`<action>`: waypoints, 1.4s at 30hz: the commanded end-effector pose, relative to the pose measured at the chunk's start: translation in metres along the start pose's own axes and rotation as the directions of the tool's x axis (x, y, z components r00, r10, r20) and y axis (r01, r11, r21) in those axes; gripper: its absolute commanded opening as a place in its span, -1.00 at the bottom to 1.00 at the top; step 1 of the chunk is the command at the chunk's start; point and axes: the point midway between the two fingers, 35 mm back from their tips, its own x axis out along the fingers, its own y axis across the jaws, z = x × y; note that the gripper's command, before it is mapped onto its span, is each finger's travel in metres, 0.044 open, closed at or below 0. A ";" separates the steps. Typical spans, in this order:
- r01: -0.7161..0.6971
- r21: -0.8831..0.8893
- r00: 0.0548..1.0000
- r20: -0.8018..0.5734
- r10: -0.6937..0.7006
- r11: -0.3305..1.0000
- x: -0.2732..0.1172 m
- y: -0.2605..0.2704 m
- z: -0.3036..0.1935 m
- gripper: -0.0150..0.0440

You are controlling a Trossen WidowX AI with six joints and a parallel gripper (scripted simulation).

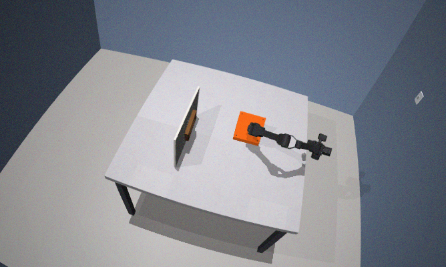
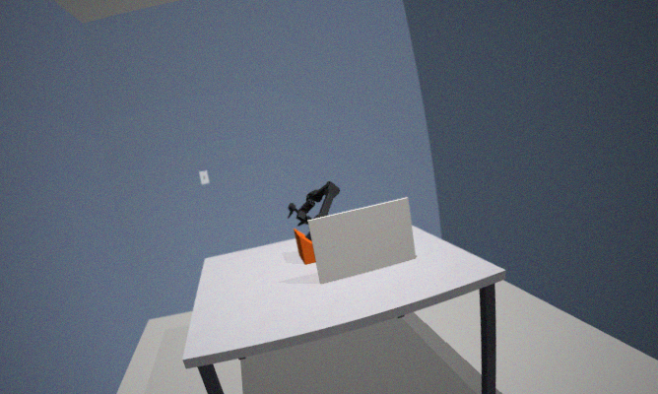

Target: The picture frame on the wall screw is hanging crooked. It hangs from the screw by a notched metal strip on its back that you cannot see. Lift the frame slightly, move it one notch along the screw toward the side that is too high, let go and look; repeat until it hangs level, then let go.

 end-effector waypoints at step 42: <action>0.494 0.578 0.761 0.074 -0.644 0.650 -0.343 -0.374 0.365 0.39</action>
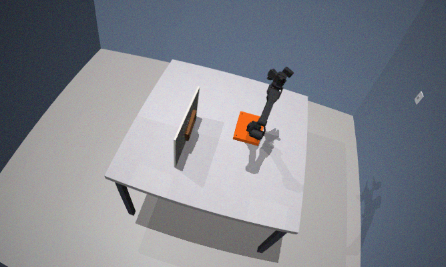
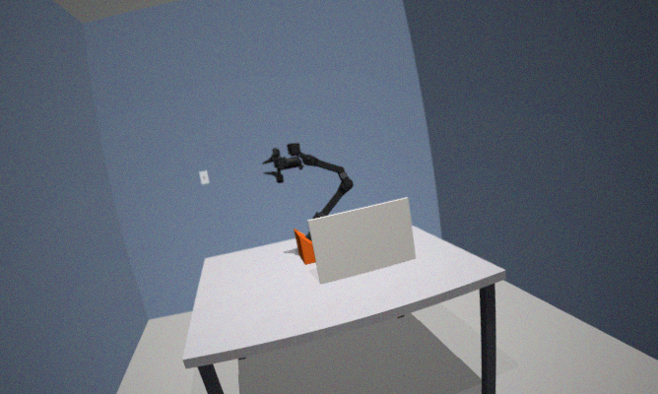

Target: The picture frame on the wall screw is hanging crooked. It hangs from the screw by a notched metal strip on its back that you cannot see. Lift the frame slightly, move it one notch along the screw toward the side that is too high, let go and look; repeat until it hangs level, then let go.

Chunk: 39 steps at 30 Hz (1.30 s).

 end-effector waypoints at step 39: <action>-0.959 0.200 0.202 0.979 0.013 -0.199 -0.359 0.237 0.130 0.39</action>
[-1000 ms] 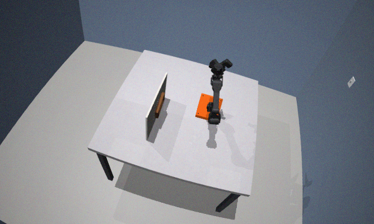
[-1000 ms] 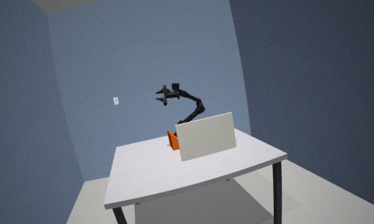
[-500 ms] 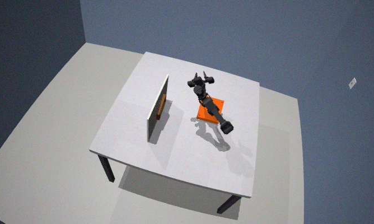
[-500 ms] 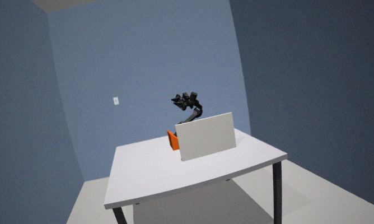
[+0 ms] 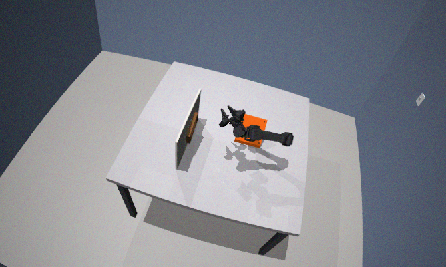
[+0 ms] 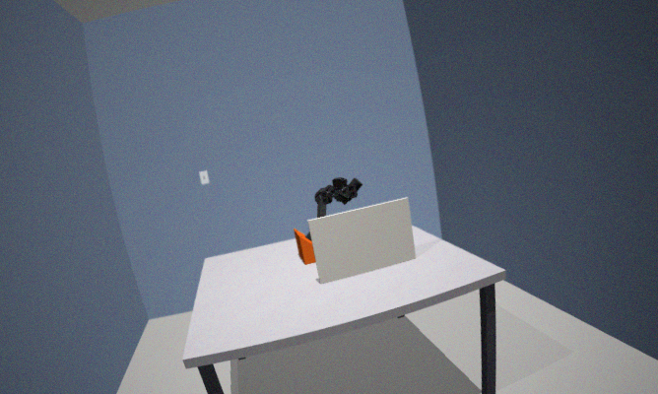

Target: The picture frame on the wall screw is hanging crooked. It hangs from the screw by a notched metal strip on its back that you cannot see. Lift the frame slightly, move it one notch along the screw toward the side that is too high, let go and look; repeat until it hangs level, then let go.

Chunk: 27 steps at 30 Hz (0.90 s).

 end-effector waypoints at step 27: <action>0.107 0.929 0.776 -0.300 0.554 0.353 -0.088 0.019 -0.080 0.39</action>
